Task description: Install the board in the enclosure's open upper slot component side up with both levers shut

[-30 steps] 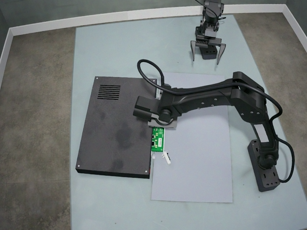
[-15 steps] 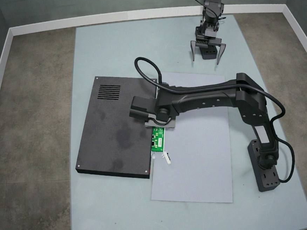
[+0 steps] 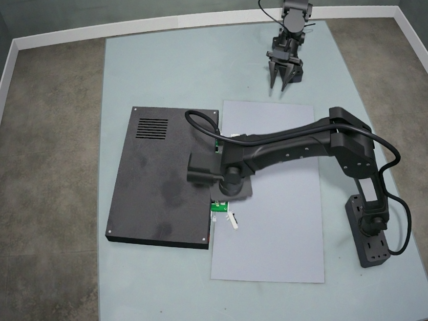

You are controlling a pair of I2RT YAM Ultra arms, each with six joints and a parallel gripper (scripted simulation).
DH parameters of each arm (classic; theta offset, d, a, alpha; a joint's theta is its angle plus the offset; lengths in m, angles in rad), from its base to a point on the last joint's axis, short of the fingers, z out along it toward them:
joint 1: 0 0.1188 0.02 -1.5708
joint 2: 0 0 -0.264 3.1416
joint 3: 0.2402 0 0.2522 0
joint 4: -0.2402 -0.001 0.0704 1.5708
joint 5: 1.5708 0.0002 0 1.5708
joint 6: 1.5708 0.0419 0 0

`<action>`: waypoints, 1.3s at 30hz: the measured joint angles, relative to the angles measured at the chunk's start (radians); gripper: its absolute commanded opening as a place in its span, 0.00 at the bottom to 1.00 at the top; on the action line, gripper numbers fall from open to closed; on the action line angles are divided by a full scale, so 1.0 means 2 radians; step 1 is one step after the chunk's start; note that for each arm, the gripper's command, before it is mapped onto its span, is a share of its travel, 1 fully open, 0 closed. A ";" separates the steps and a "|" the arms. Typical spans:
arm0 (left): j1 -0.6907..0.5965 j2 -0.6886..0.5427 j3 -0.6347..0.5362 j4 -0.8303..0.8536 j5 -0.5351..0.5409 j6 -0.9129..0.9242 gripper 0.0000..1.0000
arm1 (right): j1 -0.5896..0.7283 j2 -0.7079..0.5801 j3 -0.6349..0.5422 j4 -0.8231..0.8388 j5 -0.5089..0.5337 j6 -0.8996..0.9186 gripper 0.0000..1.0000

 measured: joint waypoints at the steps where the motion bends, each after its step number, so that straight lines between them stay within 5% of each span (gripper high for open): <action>1: 0.007 -0.002 -0.007 0.001 -0.012 -0.006 0.32 | -0.003 0.017 0.014 -0.010 0.006 0.013 0.32; 15: 0.032 -0.017 -0.048 0.015 -0.099 -0.055 0.32 | -0.039 0.242 0.203 -0.137 0.032 0.199 0.32; 39: 0.036 -0.017 -0.052 0.015 -0.104 -0.060 0.32 | -0.101 0.601 0.505 -0.325 -0.037 0.479 0.32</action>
